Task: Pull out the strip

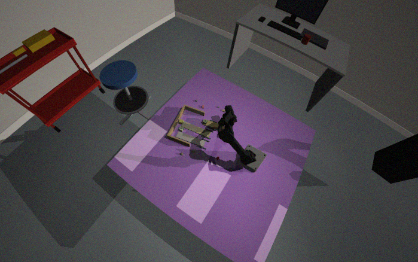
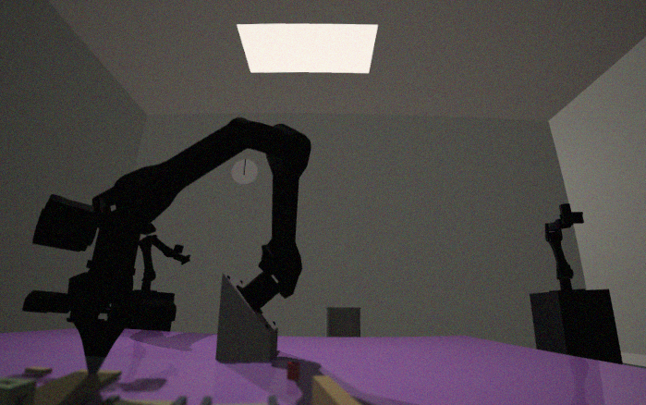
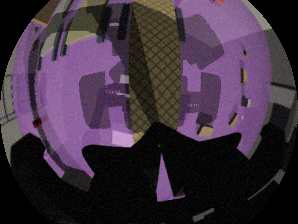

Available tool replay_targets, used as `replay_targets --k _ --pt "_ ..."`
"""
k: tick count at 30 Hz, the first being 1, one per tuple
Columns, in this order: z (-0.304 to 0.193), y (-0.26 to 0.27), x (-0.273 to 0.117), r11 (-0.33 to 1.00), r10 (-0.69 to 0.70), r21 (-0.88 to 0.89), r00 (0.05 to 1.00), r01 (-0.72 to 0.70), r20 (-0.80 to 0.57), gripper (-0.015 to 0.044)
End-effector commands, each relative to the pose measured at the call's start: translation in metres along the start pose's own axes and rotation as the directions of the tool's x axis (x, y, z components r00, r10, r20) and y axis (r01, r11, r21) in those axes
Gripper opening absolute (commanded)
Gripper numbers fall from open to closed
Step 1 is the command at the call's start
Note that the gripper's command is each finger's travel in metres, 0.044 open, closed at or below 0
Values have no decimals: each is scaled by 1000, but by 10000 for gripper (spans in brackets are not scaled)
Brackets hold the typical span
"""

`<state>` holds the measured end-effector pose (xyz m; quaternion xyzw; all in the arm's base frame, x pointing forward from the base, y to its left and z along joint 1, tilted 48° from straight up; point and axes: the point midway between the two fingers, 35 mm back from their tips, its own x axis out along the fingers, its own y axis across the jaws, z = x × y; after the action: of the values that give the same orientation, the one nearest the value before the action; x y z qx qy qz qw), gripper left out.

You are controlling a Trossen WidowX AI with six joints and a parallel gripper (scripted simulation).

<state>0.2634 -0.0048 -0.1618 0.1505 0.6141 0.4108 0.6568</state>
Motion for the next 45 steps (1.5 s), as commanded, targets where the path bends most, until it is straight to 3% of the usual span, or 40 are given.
replay_targets --k 1,45 --pt "-15 5 6 1000 13 8 999 -13 -29 0" --pt "-23 6 6 1000 12 8 999 -12 -30 0"
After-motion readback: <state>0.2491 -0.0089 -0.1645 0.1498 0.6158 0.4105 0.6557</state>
